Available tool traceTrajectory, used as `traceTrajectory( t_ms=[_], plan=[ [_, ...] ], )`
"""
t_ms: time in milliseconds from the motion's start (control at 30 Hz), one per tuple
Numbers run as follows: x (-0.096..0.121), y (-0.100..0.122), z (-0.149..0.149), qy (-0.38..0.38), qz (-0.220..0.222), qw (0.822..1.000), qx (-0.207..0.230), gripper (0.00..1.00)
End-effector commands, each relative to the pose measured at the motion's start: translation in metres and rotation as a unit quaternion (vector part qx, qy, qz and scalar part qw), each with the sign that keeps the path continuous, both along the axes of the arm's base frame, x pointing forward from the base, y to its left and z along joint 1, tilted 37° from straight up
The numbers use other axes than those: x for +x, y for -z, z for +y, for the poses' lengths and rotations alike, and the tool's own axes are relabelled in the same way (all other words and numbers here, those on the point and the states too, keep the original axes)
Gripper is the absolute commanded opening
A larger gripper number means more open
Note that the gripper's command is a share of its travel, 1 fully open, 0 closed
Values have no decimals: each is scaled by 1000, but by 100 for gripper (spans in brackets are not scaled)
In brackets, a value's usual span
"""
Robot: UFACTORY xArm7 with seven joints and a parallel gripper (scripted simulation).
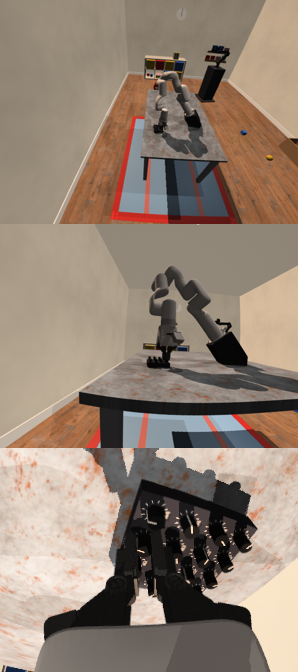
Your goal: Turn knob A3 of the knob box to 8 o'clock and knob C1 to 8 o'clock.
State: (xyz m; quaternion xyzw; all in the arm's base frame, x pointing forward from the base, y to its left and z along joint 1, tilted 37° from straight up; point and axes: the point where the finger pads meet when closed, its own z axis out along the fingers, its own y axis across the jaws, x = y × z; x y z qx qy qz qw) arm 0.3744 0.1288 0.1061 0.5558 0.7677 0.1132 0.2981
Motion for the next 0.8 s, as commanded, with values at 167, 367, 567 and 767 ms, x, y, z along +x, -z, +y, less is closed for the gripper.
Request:
traceTrajectory(
  t_ms=[167,367,567,767],
  plan=[
    [0,-1,1,-80,19,995,-58,8],
    [0,-1,1,-142,31,984,-103,8],
    [0,-1,1,-185,39,973,-134,8],
    [0,-1,1,-246,52,951,-179,8]
  ],
)
